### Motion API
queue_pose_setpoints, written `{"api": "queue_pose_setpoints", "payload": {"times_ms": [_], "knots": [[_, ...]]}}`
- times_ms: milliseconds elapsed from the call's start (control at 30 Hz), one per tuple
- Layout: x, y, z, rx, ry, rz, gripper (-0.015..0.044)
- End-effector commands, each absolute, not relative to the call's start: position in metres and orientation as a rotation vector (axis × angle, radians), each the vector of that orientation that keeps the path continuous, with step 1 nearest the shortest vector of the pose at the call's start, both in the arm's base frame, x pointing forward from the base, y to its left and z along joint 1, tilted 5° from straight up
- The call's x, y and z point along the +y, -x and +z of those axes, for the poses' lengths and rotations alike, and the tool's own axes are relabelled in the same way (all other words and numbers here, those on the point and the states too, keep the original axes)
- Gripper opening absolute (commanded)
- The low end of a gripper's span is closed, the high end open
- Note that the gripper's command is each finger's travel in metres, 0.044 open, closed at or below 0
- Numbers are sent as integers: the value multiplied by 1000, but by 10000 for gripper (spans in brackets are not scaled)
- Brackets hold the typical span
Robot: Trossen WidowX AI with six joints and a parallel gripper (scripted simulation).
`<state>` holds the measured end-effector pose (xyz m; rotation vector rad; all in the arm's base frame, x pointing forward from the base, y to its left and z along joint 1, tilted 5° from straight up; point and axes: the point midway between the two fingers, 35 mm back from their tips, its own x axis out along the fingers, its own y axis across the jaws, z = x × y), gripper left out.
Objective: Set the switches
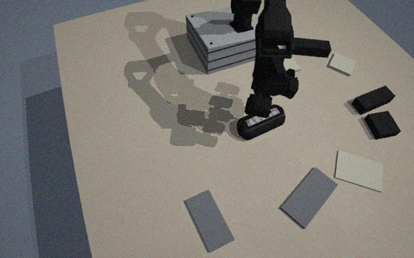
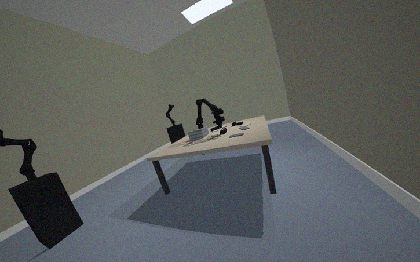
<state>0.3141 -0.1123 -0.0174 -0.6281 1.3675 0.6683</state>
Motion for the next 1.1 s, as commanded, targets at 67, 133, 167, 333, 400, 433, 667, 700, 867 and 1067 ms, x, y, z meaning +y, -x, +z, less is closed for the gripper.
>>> {"api": "queue_pose_setpoints", "payload": {"times_ms": [67, 133, 167, 333, 400, 433, 667, 700, 867, 1067], "knots": [[-112, -299, -3, 1370, 202, 271, 0], [-111, -294, 0, 1361, 83, 170, 0], [-111, -292, 1, 1354, 23, 121, 0], [-110, -289, 3, 1341, -64, 50, 0], [-110, -289, 3, 1341, -64, 50, 0], [-110, -289, 3, 1341, -64, 50, 0], [-110, -289, 3, 1341, -64, 50, 0], [-110, -289, 3, 1341, -64, 50, 0], [-110, -289, 3, 1341, -64, 50, 0], [-110, -289, 3, 1341, -64, 50, 0]]}}
